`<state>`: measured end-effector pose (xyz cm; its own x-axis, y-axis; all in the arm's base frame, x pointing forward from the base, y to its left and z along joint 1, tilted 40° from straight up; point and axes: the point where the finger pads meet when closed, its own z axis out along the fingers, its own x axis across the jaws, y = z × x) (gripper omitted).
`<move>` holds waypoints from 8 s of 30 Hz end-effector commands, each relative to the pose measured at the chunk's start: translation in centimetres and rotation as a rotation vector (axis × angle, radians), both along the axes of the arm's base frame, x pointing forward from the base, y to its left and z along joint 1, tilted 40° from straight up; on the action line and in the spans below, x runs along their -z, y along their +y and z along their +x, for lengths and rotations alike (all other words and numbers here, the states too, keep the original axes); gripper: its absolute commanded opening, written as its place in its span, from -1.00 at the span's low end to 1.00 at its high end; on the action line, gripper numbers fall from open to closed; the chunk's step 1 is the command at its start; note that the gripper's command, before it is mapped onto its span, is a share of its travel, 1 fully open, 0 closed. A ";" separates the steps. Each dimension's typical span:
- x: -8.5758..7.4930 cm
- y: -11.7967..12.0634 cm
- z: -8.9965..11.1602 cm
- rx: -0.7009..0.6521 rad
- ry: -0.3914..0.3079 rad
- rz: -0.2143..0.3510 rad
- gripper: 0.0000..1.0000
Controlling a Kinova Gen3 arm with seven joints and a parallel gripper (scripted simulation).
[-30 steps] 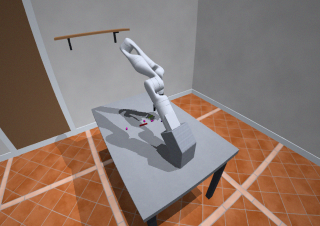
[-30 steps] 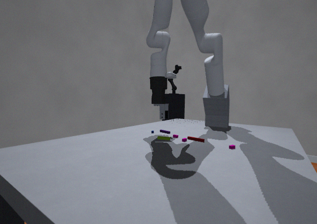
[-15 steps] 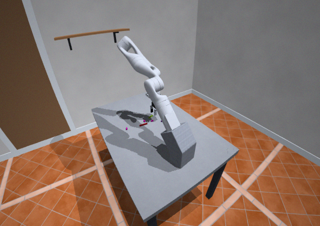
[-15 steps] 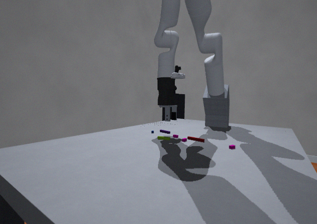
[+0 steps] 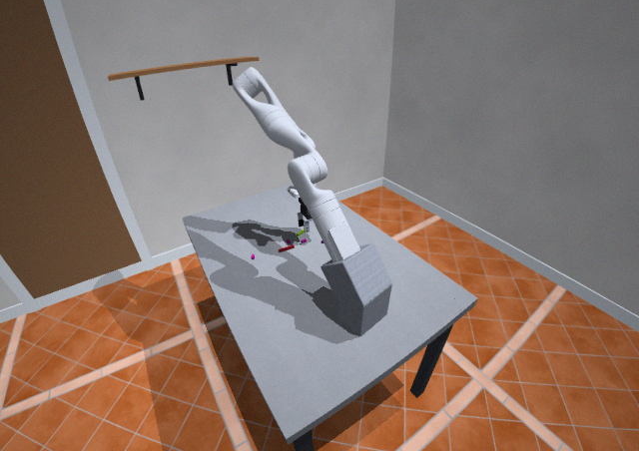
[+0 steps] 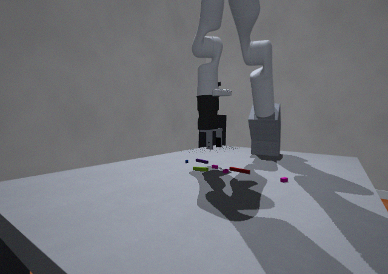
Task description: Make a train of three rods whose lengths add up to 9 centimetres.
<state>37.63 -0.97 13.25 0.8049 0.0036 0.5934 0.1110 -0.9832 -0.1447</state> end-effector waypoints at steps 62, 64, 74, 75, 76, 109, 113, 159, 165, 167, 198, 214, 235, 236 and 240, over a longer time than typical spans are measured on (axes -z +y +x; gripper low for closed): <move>0.5 0.2 0.6 0.012 -0.014 0.017 0.07; 0.7 0.2 0.7 0.010 -0.015 0.017 0.07; 1.6 0.5 1.4 0.007 -0.018 0.018 0.07; 1.8 0.5 1.5 0.007 -0.018 0.019 0.07; 1.8 0.5 1.5 0.007 -0.018 0.019 0.07; 3.9 1.0 3.1 0.007 -0.019 0.019 0.07; 3.9 1.0 3.1 0.007 -0.019 0.019 0.07; 3.9 0.9 3.1 0.009 -0.020 0.018 0.07; 3.9 0.9 3.1 0.009 -0.020 0.018 0.07; 3.9 0.9 3.1 0.009 -0.020 0.018 0.07; 3.9 0.9 3.1 0.009 -0.020 0.018 0.07; 4.8 1.2 3.8 0.017 -0.029 0.009 0.07; 5.2 1.2 4.2 0.024 -0.036 0.000 0.07; 5.2 1.2 4.2 0.024 -0.036 0.000 0.07; 5.2 1.2 4.2 0.024 -0.036 0.000 0.07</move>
